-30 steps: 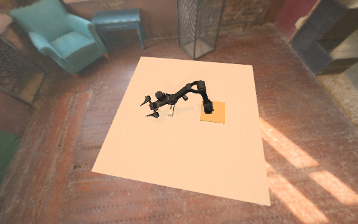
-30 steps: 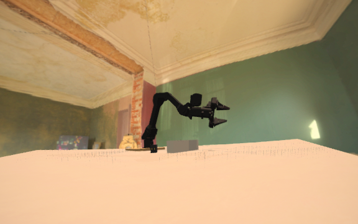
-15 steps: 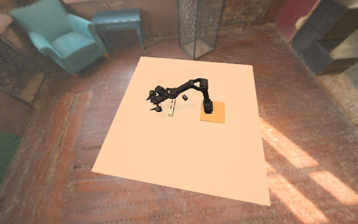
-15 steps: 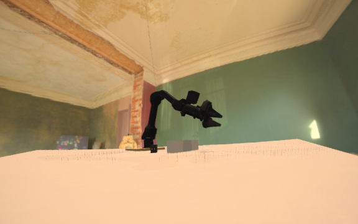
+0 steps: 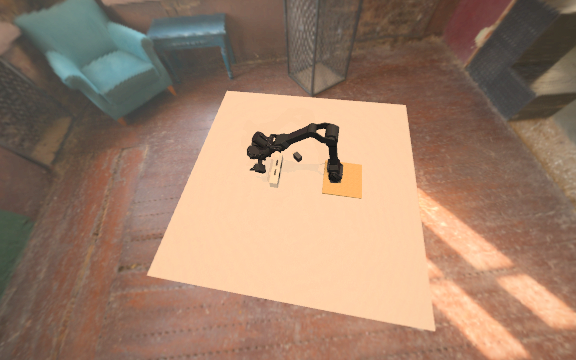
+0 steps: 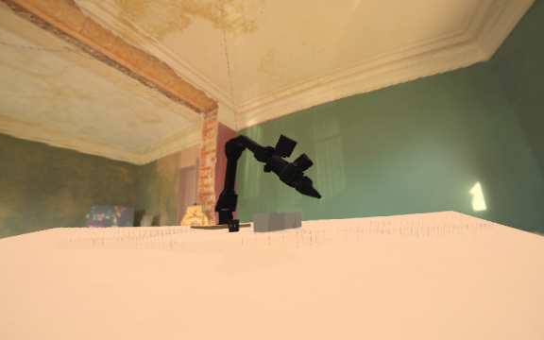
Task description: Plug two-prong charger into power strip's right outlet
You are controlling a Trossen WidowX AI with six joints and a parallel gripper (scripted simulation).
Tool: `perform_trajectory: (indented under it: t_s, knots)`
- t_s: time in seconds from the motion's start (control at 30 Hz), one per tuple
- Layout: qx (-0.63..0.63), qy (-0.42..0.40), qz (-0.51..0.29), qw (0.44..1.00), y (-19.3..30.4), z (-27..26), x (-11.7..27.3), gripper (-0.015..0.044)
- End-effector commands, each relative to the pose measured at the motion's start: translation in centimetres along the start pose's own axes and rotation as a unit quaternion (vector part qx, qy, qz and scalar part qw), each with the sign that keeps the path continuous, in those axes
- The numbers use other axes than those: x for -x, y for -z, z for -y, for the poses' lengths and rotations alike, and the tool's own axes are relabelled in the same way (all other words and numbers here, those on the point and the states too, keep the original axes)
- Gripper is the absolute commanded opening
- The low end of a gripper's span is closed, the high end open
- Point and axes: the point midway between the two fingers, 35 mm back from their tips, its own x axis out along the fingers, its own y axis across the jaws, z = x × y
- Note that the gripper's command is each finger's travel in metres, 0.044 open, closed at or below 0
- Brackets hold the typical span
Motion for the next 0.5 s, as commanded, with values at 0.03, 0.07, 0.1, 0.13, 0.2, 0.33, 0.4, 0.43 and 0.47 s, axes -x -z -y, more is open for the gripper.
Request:
perform_trajectory:
  t_s: [0.03, 0.07, 0.1, 0.13, 0.2, 0.33, 0.4, 0.43, 0.47]
  knots:
    - [-0.056, 0.016, -0.046, 0.997, 2.0, 1.5, 1.3, 0.0440]
    - [-0.067, 0.019, -0.056, 0.996, 2.5, 1.8, 1.6, 0.0440]
    - [-0.078, 0.021, -0.066, 0.995, 2.9, 2.0, 1.9, 0.0440]
    - [-0.089, 0.024, -0.076, 0.993, 3.4, 2.3, 2.1, 0.0440]
    - [-0.111, 0.030, -0.096, 0.989, 4.3, 2.8, 2.7, 0.0440]
    - [-0.156, 0.042, -0.135, 0.978, 6.2, 3.7, 3.9, 0.0440]
    - [-0.178, 0.049, -0.154, 0.971, 7.2, 4.1, 4.6, 0.0440]
    - [-0.189, 0.052, -0.163, 0.967, 7.6, 4.2, 5.0, 0.0440]
    - [-0.200, 0.055, -0.172, 0.963, 8.1, 4.4, 5.3, 0.0440]
